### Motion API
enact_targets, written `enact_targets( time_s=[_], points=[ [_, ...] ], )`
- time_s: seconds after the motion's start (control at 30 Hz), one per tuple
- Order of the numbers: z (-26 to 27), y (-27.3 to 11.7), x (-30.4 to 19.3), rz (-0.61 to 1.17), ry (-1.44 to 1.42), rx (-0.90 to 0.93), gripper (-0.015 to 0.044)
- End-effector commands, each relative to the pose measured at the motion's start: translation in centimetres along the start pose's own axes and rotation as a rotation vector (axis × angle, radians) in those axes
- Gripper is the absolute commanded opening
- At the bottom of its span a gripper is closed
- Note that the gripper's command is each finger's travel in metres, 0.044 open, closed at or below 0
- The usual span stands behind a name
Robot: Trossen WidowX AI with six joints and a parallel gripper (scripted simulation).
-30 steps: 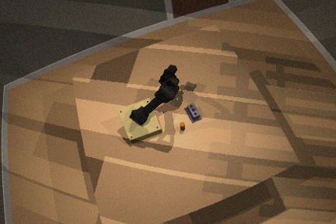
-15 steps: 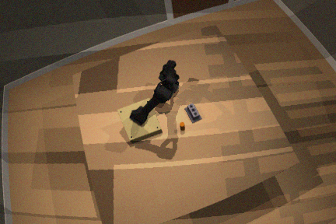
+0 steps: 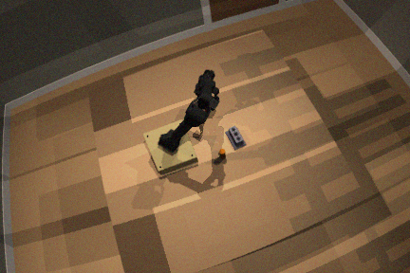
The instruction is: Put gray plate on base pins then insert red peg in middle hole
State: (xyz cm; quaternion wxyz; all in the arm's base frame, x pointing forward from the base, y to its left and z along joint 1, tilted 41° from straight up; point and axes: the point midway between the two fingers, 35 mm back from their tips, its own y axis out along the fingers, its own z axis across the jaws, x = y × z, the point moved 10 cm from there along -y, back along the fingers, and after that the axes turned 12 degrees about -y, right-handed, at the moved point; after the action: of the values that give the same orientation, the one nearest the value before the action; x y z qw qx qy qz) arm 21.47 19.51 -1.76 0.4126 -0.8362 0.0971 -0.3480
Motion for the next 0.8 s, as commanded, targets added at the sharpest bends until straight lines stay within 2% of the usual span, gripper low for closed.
enact_targets(
  time_s=[0.0, 0.77],
  points=[
    [0.1, -0.1, 1.1, 0.0, 0.002, 0.003, 0.0],
    [-0.1, -0.5, 7.2, 0.021, 0.016, 0.021, 0.0]
  ],
)
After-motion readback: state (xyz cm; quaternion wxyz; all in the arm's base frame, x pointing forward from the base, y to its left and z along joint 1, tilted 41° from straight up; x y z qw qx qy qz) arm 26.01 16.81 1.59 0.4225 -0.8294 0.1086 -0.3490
